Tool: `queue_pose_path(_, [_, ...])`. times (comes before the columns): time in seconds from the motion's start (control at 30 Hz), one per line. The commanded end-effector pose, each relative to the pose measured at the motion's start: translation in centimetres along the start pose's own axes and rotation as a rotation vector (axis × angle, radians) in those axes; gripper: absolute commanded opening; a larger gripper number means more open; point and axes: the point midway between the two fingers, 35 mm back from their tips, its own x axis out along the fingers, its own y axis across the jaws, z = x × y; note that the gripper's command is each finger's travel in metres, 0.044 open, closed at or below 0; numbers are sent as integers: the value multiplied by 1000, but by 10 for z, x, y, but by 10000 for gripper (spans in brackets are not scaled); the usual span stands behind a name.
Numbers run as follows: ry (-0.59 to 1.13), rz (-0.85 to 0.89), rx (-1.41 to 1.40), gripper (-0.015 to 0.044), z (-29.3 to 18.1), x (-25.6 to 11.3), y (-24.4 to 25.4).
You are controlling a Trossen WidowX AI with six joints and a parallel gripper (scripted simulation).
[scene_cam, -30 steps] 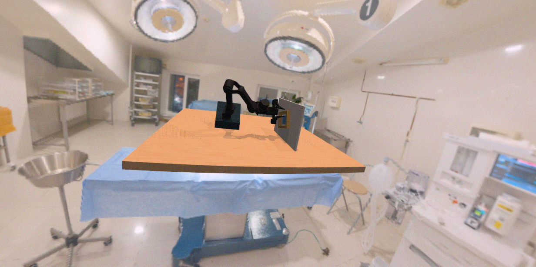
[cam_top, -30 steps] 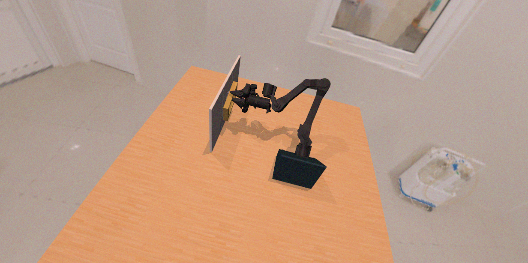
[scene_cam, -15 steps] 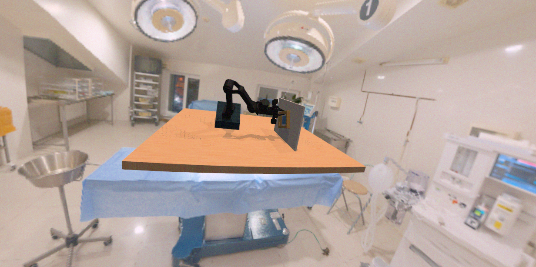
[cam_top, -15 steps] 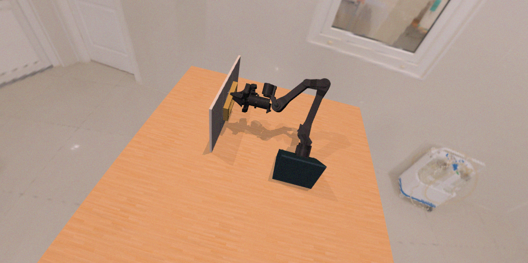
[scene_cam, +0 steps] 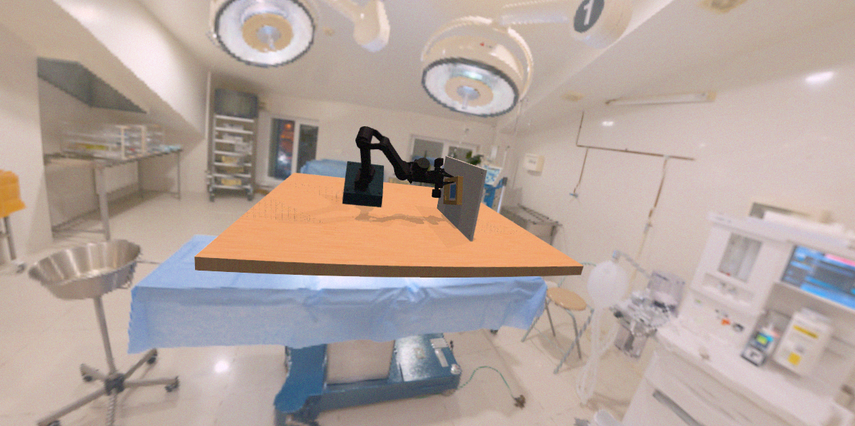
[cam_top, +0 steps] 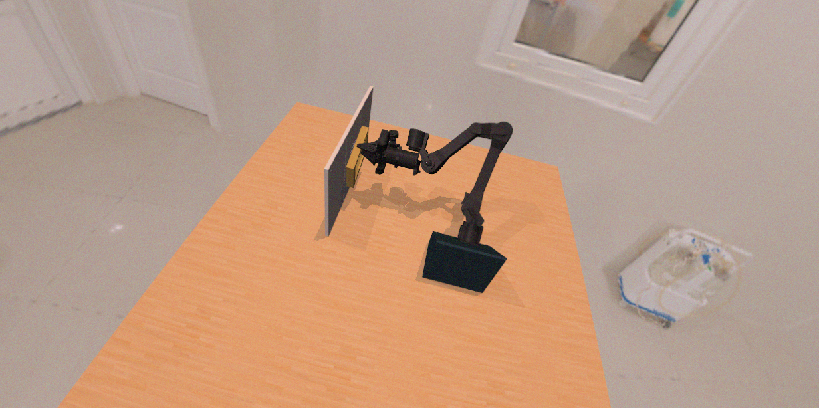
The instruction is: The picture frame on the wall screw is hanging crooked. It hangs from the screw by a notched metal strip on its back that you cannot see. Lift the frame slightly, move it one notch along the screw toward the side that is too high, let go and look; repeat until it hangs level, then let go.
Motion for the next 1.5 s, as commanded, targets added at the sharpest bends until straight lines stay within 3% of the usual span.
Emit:
queue_pose_path(0.0, [-3,-4,4,0,1,0,0])
queue_pose_path(1.47, [-3,-4,5,0,0,0,10])
